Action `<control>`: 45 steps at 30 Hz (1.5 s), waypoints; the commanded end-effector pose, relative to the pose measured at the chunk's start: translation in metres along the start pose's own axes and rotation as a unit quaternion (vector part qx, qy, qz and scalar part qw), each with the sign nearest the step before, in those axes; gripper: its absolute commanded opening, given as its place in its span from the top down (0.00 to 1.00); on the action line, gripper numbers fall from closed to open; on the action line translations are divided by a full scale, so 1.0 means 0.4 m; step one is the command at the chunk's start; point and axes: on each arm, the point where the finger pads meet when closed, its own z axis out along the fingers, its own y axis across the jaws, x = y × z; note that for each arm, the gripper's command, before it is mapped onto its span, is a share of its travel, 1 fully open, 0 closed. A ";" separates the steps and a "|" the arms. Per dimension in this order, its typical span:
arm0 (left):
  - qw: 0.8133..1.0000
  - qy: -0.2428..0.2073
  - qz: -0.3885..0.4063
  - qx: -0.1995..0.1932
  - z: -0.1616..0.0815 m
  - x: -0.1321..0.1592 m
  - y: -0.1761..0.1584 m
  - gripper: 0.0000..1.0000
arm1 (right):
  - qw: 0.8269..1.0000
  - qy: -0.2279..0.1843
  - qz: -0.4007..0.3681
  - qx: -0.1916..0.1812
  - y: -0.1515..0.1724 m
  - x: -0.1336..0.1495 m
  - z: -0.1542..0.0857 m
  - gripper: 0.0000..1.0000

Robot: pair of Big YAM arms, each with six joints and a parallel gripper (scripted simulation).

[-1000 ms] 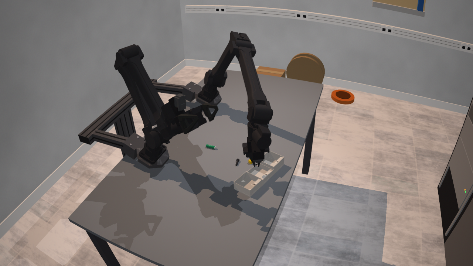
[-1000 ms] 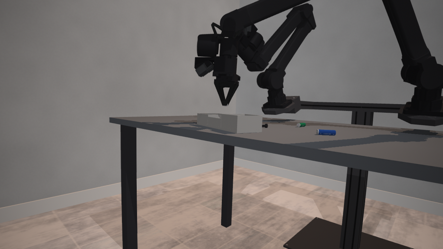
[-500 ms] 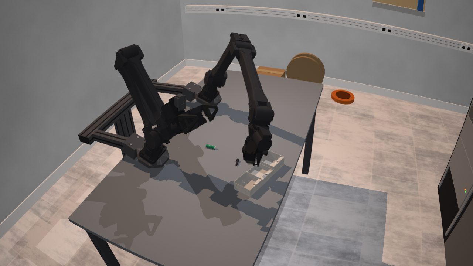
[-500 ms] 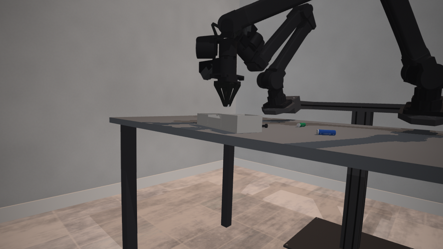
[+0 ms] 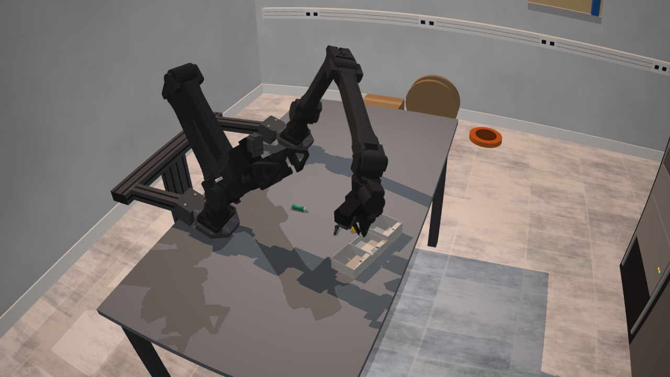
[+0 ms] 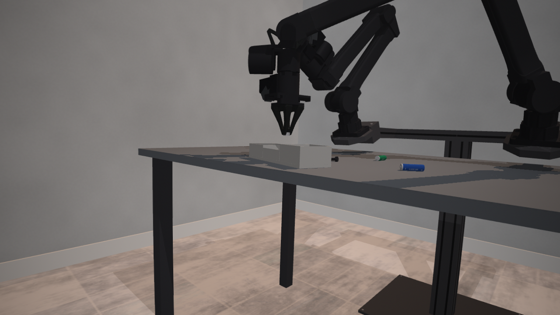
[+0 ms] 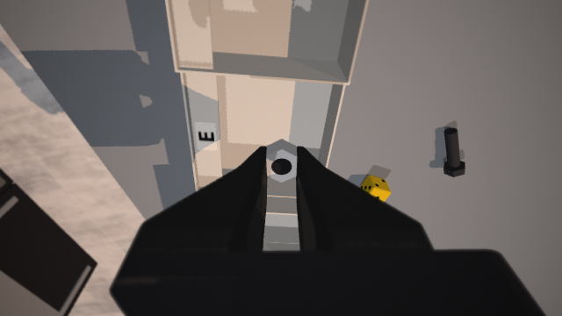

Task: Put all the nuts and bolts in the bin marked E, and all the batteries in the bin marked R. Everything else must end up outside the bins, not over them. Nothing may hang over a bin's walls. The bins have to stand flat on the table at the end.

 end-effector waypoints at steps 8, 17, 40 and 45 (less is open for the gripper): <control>1.000 -0.012 0.013 -0.015 -0.038 0.024 0.035 0.89 | 1.000 -0.010 -0.002 0.002 -0.006 -0.014 -0.002 0.00; 1.000 -0.013 0.015 -0.015 -0.041 -0.003 0.033 0.89 | 1.000 -0.010 -0.002 0.002 -0.006 -0.014 -0.002 0.00; 1.000 -0.001 0.018 -0.001 0.101 0.018 0.020 0.89 | 1.000 -0.010 -0.002 0.002 -0.006 -0.014 -0.002 0.00; 1.000 -0.012 0.015 -0.015 0.080 0.003 0.049 0.89 | 1.000 -0.010 -0.002 0.002 -0.006 -0.014 -0.002 0.00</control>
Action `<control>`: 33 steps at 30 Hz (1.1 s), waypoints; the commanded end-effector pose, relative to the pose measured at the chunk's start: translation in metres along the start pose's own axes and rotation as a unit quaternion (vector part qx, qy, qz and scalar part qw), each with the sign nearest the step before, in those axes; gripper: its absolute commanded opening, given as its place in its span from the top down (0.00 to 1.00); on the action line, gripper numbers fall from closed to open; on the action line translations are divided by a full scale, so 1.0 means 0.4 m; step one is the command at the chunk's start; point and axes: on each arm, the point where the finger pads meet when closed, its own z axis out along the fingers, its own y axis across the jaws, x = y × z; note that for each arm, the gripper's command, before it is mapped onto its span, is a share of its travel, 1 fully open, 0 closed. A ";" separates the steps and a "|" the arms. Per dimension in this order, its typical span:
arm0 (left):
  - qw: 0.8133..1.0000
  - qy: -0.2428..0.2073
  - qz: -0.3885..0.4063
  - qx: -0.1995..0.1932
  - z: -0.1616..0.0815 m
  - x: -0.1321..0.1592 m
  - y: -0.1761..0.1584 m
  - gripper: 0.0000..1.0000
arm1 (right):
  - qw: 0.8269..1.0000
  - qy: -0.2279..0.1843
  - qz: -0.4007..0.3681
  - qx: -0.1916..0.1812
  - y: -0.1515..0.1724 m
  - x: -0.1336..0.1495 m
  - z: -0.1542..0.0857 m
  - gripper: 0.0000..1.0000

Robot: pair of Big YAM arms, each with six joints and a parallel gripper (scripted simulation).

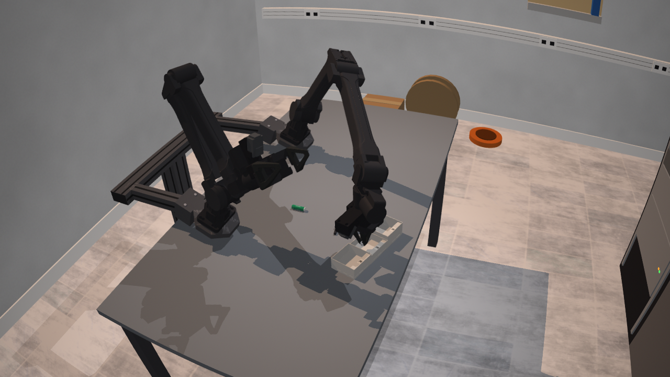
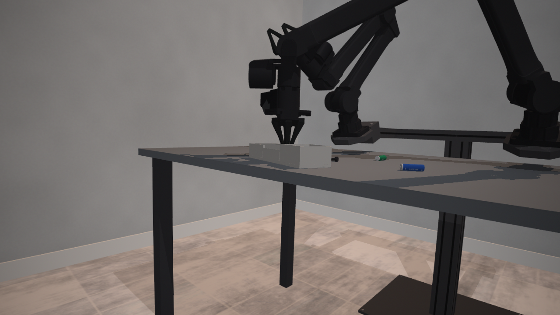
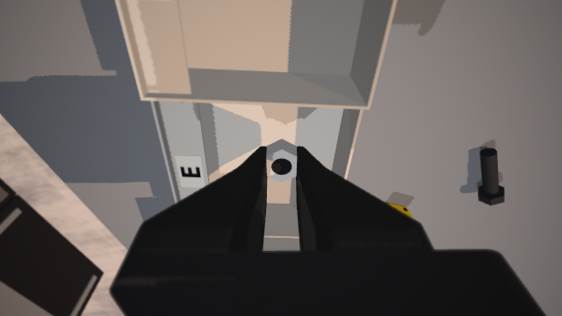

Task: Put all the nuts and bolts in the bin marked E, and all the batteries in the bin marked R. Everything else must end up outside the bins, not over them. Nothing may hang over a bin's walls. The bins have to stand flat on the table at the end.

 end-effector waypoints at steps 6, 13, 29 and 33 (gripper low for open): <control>1.000 0.000 0.003 -0.001 0.056 0.009 0.016 0.89 | 1.000 -0.010 -0.002 0.002 -0.006 -0.014 -0.002 0.00; 1.000 -0.009 0.003 -0.012 0.019 -0.005 0.032 0.89 | 1.000 -0.010 -0.002 0.002 -0.006 -0.014 -0.002 0.00; 1.000 -0.012 -0.001 -0.016 -0.001 -0.017 0.034 0.79 | 1.000 -0.010 -0.002 0.002 -0.006 -0.014 -0.002 0.00; 1.000 -0.012 -0.001 -0.016 -0.001 -0.017 0.034 0.79 | 1.000 -0.010 -0.002 0.002 -0.006 -0.014 -0.002 0.00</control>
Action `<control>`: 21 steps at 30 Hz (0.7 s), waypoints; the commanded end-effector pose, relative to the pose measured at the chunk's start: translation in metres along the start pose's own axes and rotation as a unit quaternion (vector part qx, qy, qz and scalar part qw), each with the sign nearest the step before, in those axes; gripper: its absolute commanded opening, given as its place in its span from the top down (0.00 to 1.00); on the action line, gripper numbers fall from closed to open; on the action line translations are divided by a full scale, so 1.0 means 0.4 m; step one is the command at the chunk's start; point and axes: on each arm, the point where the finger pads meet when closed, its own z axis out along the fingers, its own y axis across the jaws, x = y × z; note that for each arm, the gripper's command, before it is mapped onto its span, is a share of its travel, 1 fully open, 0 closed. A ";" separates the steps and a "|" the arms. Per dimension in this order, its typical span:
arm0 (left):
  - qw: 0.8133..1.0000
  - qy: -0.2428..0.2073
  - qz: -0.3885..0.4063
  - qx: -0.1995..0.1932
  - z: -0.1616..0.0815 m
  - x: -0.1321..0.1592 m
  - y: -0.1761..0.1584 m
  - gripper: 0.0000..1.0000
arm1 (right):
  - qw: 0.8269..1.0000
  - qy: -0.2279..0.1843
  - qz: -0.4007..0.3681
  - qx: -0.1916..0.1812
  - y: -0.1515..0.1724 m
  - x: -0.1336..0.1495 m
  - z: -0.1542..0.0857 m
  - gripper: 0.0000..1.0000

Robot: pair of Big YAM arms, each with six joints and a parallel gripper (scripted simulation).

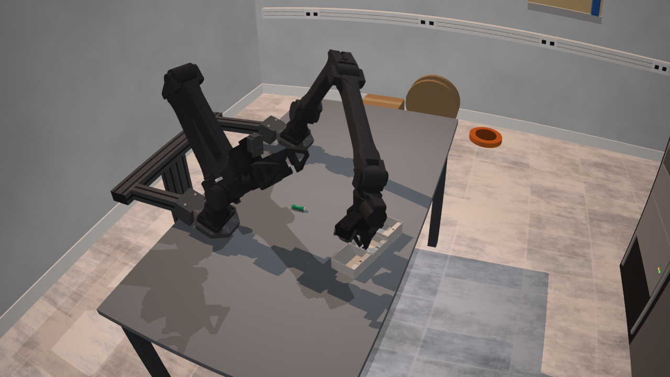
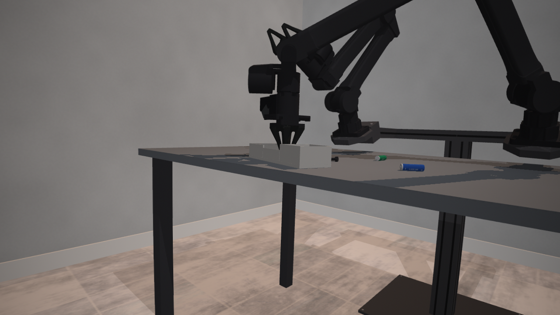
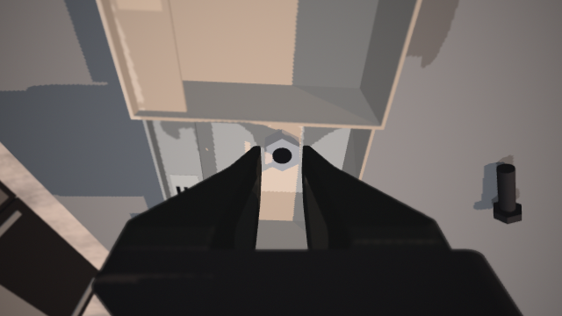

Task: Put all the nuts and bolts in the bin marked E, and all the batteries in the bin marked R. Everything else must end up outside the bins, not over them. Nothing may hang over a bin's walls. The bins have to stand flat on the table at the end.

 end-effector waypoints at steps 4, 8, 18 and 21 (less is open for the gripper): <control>1.000 -0.011 -0.001 -0.014 -0.033 -0.015 0.030 0.79 | 1.000 -0.010 -0.002 0.002 -0.006 -0.014 -0.002 0.00; 1.000 -0.017 0.005 -0.021 -0.072 -0.028 0.047 0.79 | 1.000 -0.010 -0.002 0.002 -0.006 -0.014 -0.002 0.00; 1.000 -0.010 0.007 -0.011 -0.060 -0.045 0.024 0.79 | 1.000 -0.010 -0.002 0.002 -0.006 -0.014 -0.002 0.00; 1.000 -0.020 -0.002 -0.024 -0.122 -0.036 0.044 0.79 | 1.000 -0.010 -0.002 0.002 -0.006 -0.014 -0.002 0.00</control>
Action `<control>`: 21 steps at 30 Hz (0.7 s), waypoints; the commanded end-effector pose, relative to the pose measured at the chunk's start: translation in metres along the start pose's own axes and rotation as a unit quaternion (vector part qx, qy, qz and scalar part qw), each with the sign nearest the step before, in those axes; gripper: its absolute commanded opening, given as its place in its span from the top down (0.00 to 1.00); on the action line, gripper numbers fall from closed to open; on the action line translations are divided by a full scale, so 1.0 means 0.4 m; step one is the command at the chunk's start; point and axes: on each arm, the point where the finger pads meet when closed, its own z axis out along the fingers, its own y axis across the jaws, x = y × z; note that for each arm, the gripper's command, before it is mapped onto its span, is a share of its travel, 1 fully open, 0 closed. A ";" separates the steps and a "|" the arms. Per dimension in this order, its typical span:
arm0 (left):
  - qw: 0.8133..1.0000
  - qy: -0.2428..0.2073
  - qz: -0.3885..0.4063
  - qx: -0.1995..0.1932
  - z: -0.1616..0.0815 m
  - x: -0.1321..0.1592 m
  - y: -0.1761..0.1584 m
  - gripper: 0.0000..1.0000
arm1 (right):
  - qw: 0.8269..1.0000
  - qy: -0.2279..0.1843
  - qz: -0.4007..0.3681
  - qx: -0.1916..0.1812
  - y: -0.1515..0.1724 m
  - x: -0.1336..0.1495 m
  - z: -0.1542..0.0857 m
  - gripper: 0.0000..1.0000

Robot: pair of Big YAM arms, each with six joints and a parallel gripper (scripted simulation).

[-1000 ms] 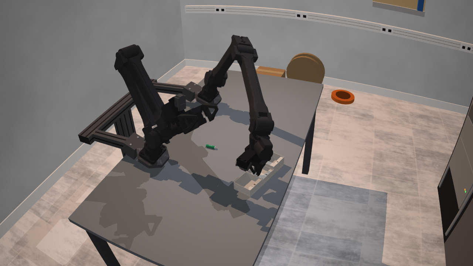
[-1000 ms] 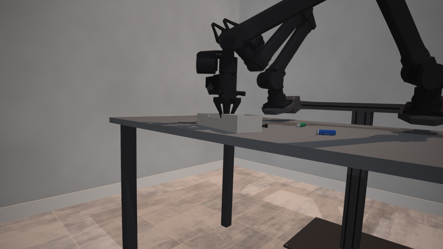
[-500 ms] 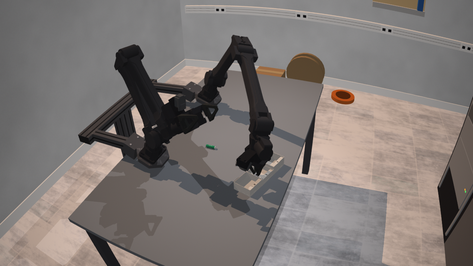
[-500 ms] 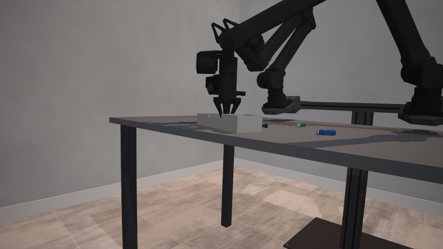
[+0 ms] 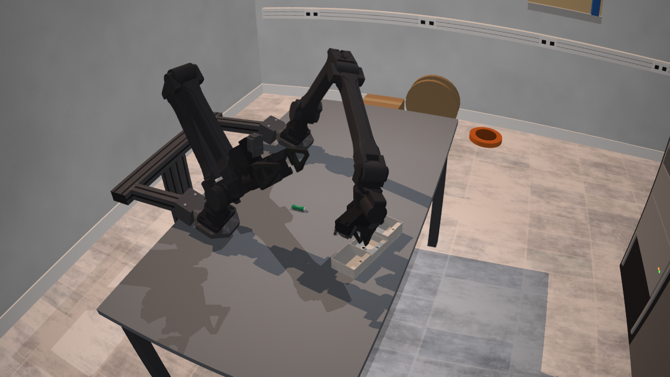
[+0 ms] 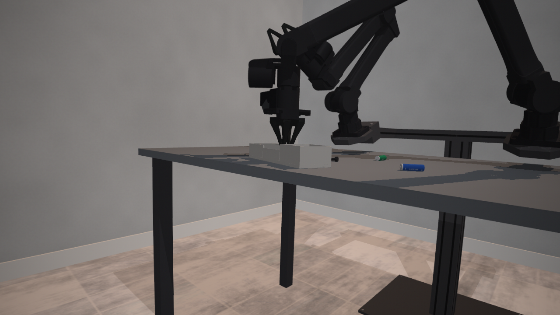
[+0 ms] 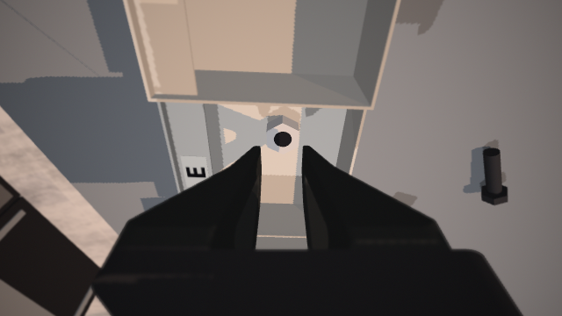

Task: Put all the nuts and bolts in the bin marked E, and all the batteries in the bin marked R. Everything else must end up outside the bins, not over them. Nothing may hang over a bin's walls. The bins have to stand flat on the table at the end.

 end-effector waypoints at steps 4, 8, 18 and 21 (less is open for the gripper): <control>0.999 -0.023 -0.008 -0.030 -0.123 -0.036 0.047 0.79 | 1.000 -0.010 -0.002 0.002 -0.006 -0.014 -0.002 0.00; 1.000 -0.018 -0.005 -0.022 -0.105 -0.039 0.037 0.79 | 1.000 -0.010 -0.002 0.002 -0.006 -0.014 -0.002 0.00; 1.000 -0.010 -0.001 -0.012 -0.126 -0.045 0.024 0.79 | 1.000 -0.010 -0.002 0.002 -0.006 -0.014 -0.002 0.00; 1.000 -0.010 -0.004 -0.014 -0.131 -0.016 0.029 0.79 | 1.000 -0.010 -0.002 0.002 -0.006 -0.014 -0.002 0.00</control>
